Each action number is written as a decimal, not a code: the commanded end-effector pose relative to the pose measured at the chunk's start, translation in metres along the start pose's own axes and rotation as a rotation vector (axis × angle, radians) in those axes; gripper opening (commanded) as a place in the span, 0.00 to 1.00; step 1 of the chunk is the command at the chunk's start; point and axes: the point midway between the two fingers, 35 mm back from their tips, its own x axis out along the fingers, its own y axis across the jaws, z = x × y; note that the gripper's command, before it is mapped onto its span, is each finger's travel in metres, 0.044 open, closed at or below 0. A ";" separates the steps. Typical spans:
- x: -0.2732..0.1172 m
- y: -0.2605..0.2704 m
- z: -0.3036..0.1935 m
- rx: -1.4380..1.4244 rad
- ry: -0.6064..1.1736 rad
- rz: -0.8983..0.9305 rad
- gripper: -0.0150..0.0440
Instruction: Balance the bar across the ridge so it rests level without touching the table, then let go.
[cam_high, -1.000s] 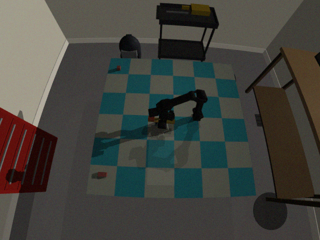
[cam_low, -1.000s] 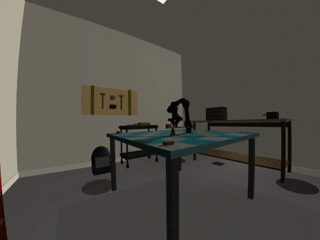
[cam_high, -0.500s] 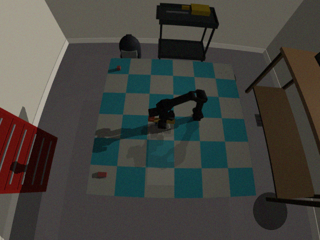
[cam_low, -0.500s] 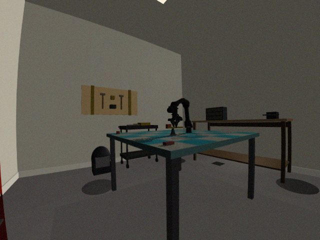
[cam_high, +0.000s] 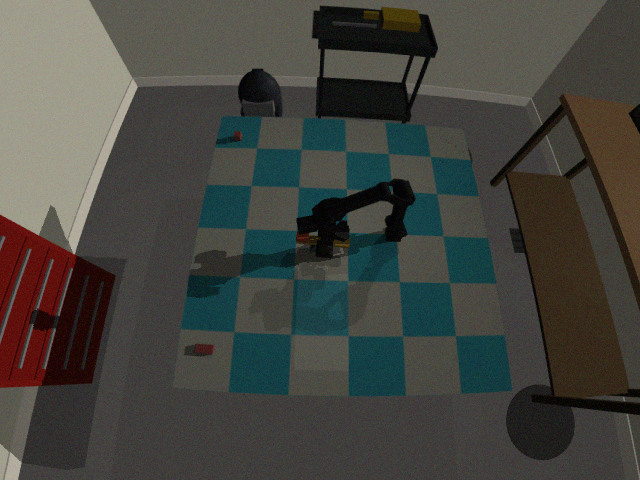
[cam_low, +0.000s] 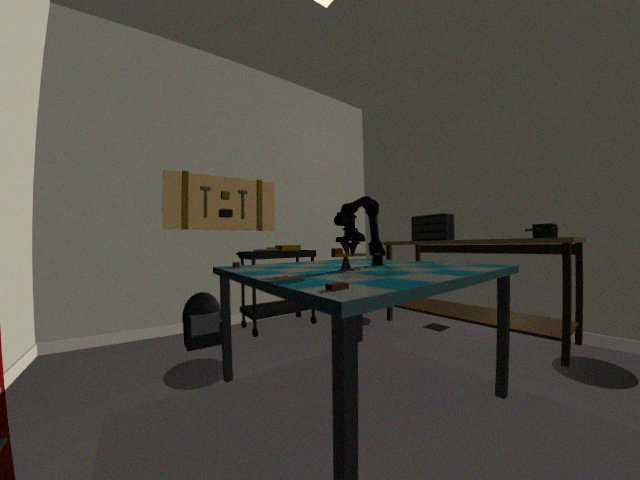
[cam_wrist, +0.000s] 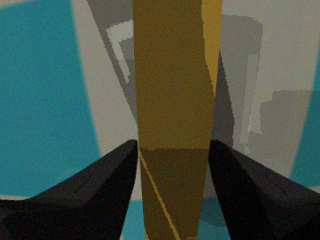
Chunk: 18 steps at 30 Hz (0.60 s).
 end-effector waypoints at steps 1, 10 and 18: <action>0.000 0.000 0.000 0.000 0.000 0.000 0.61; 0.000 0.000 0.000 0.000 0.000 0.000 1.00; -0.050 -0.001 -0.004 0.000 0.010 -0.003 1.00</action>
